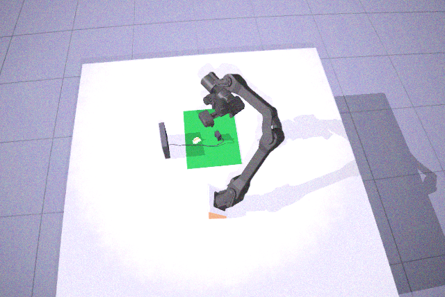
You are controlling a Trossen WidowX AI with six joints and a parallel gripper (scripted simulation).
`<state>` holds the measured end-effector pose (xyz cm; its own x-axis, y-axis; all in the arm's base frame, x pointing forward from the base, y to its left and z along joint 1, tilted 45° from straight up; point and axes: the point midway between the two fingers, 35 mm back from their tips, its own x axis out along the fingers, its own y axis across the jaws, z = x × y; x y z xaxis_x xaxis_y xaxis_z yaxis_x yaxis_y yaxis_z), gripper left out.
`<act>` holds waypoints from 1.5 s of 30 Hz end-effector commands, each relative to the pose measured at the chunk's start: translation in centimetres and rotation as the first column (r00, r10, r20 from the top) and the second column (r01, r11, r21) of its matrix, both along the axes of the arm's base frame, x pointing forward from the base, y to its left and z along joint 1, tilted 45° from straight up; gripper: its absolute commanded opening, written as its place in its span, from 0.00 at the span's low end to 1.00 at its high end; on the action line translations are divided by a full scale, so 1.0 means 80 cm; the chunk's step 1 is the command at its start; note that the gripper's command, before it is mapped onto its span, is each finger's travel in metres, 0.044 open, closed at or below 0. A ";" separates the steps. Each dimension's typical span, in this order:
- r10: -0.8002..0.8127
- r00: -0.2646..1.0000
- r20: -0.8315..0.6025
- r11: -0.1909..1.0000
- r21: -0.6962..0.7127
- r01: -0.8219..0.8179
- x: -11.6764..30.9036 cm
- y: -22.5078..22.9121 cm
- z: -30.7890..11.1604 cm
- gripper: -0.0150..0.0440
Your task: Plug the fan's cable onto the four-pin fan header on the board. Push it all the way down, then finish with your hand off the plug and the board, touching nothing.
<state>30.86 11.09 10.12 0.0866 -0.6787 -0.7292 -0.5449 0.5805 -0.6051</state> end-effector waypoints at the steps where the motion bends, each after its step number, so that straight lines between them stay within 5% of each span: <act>1: 0.005 1.000 0.000 1.000 -0.018 -0.005 0.014 0.021 -0.006 1.00; 15: 0.005 1.000 0.003 1.000 -0.021 -0.005 0.026 -0.064 -0.093 1.00; 45: 0.006 1.000 0.003 1.000 -0.022 -0.005 0.031 -0.096 -0.126 1.00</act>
<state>33.34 3.91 0.47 0.0930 -0.6905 -0.7174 -0.5407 0.5700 -0.6187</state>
